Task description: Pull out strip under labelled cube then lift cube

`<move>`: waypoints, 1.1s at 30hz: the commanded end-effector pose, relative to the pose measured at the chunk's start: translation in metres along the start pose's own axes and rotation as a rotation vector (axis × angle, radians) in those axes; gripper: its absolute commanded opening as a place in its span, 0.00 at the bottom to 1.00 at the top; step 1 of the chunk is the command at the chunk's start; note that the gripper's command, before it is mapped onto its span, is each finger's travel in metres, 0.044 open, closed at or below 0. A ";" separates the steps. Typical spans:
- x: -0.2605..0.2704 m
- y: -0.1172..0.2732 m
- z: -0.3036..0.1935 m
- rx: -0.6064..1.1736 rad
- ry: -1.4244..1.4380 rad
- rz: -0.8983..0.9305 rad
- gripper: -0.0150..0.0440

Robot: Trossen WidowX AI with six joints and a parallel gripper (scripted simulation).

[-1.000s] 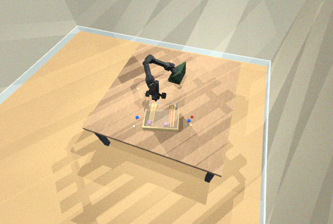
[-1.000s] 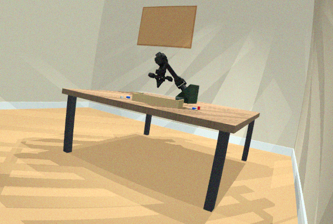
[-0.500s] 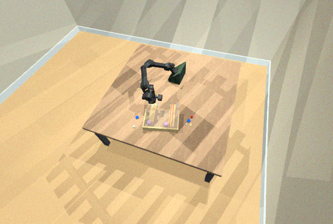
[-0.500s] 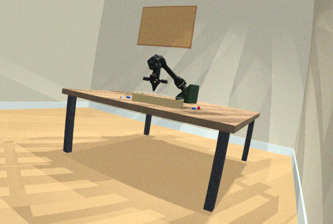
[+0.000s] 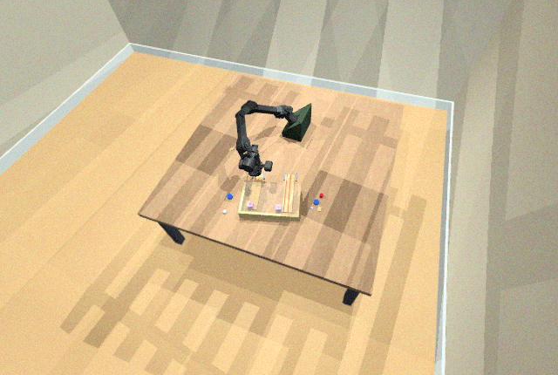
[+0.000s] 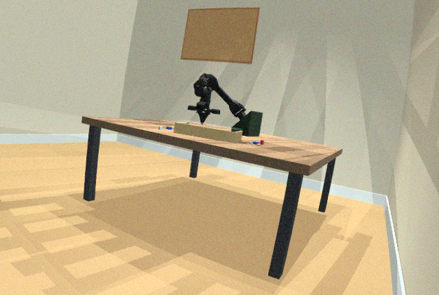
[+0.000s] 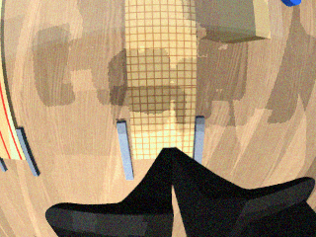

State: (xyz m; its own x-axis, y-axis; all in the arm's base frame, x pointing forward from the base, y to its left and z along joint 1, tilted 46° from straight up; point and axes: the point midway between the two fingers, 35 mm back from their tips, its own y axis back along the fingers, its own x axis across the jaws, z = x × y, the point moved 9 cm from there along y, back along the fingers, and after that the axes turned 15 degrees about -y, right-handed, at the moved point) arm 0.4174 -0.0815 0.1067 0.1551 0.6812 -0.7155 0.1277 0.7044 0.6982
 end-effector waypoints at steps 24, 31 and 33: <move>-0.001 -0.042 -0.003 0.001 0.007 -0.005 0.25; -0.001 -0.042 -0.003 0.001 0.007 -0.005 0.25; -0.001 -0.042 -0.003 0.001 0.007 -0.005 0.25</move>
State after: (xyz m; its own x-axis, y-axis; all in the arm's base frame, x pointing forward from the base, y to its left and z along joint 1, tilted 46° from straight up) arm 0.4091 -0.1106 0.0781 0.1534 0.6802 -0.7168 0.1293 0.7053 0.6970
